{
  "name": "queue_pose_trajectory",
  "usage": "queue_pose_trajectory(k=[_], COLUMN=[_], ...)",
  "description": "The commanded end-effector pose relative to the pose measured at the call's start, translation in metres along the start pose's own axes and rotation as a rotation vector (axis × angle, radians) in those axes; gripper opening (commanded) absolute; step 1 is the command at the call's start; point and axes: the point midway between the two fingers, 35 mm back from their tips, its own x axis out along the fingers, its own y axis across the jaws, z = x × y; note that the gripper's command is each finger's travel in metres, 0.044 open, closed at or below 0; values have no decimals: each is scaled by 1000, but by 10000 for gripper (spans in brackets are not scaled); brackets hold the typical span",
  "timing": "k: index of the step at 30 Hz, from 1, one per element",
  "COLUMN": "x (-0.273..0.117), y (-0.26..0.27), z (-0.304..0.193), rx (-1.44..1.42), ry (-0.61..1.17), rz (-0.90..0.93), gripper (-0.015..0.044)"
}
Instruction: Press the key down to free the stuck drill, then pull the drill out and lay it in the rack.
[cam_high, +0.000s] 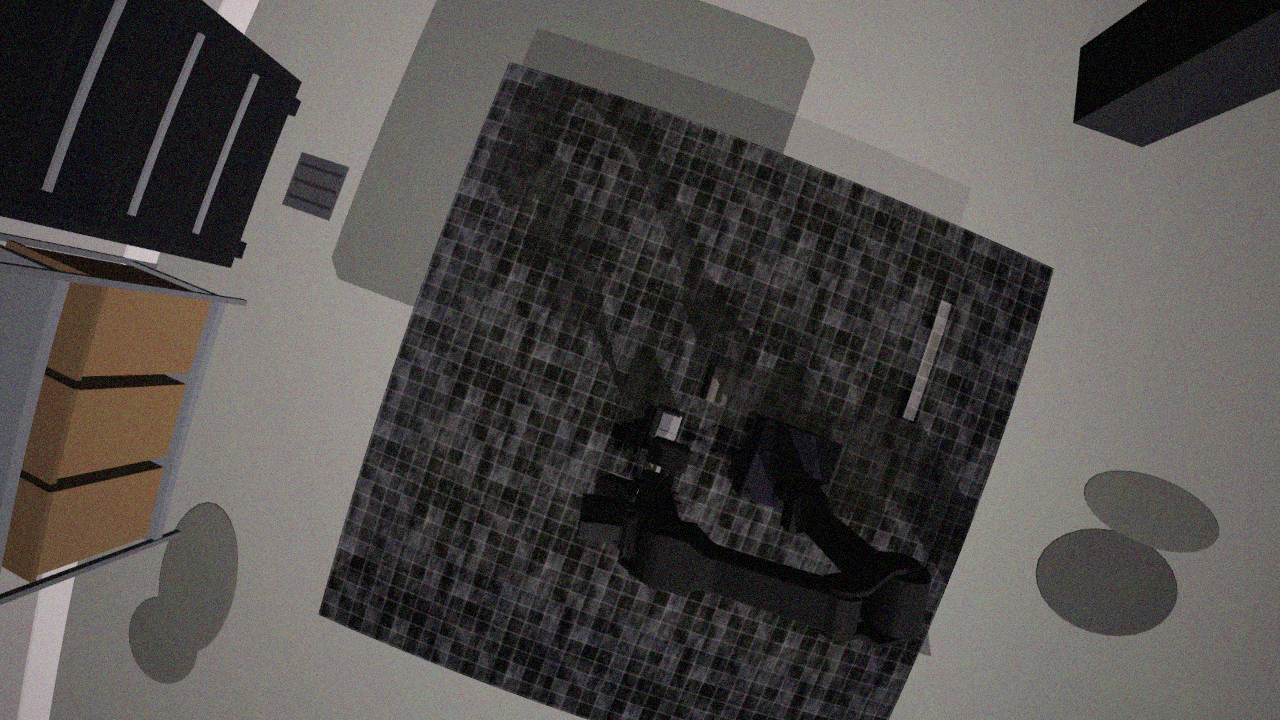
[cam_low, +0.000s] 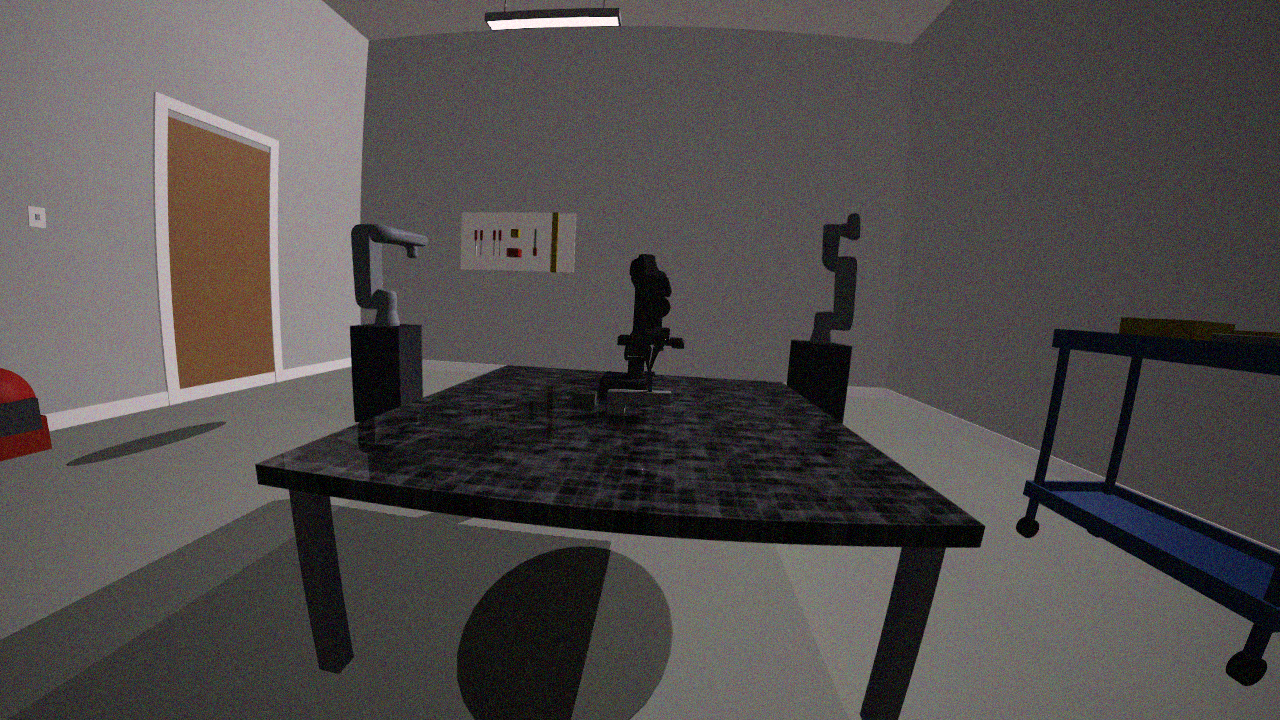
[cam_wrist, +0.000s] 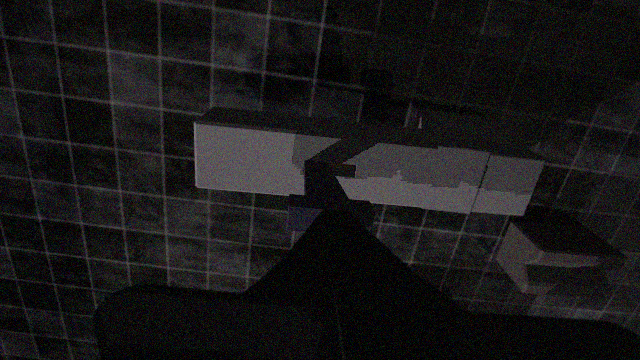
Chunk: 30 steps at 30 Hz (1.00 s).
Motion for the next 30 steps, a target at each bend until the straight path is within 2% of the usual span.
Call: queue_pose_trajectory(k=[1,30], x=[6,15], y=[0,1], z=[-1,-7], rx=[-4,-4], ry=[14,15], rz=[2,2], gripper=[0,0])
